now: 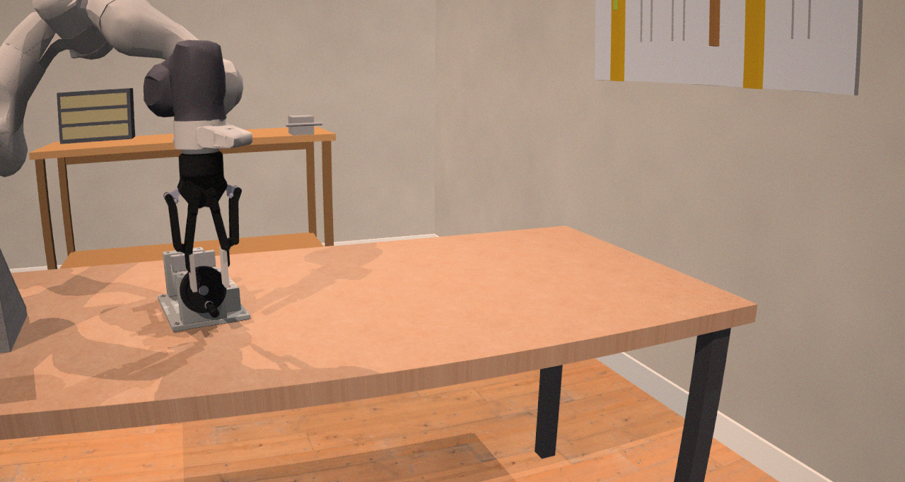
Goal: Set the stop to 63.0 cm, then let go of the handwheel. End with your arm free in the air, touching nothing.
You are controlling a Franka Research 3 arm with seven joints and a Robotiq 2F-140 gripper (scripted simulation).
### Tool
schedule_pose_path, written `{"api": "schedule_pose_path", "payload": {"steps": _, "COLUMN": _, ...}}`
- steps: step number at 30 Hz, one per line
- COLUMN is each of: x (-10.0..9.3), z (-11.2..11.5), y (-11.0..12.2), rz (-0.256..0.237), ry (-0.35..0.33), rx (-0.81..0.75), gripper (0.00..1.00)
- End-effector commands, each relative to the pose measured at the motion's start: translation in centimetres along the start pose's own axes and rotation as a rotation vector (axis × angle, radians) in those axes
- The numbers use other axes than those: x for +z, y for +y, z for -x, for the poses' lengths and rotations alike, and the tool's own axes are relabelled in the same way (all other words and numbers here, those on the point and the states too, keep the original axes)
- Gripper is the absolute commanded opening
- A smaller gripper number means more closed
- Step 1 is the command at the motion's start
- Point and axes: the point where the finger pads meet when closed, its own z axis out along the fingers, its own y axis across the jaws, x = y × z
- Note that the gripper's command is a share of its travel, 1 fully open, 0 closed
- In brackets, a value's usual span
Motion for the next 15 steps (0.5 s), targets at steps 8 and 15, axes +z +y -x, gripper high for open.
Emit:
{"api": "schedule_pose_path", "payload": {"steps": 8, "x": 3.1, "z": 0.0, "y": -0.1, "rz": -0.003, "ry": 0.003, "rx": -0.007, "gripper": 0.33}}
{"api": "schedule_pose_path", "payload": {"steps": 15, "x": 5.1, "z": -0.1, "y": -0.1, "rz": -0.003, "ry": 0.003, "rx": -0.007, "gripper": 0.33}}
